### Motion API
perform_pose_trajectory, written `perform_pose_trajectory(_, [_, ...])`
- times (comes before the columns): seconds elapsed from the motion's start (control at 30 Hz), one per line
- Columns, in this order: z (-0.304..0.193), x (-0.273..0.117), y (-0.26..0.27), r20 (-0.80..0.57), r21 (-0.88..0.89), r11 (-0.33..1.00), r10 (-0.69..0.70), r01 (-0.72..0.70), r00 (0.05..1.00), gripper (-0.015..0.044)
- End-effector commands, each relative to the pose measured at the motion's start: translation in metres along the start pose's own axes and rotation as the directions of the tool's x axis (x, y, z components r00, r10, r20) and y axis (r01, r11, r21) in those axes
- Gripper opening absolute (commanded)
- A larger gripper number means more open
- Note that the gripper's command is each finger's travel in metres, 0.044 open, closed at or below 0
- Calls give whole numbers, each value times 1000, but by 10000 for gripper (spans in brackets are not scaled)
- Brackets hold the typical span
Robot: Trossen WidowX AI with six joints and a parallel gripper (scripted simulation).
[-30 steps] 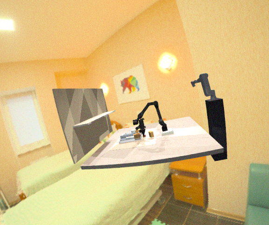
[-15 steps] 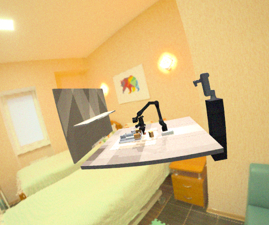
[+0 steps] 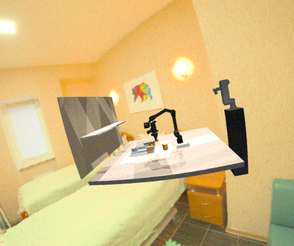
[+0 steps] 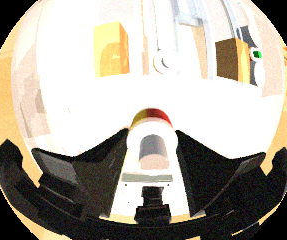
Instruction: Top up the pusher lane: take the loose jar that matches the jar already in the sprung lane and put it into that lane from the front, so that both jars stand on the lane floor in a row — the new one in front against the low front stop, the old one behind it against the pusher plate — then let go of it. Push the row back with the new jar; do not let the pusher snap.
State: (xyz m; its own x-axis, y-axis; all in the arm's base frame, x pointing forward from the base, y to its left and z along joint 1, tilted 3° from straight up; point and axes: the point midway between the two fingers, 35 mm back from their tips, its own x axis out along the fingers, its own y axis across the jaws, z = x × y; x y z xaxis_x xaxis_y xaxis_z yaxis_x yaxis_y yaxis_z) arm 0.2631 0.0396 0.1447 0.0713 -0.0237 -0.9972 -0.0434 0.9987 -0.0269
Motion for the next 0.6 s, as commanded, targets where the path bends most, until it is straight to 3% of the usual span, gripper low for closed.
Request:
perform_pose_trajectory(0.0, [6, 6, -5, 6, -13, 1000, -4, 4, 1000, 0])
perform_pose_trajectory(0.2, [22, 47, -26, 8, -73, 997, -7, 7, 1000, 0])
perform_pose_trajectory(0.57, [26, 68, -27, 8, -75, 997, -7, 7, 1000, 0])
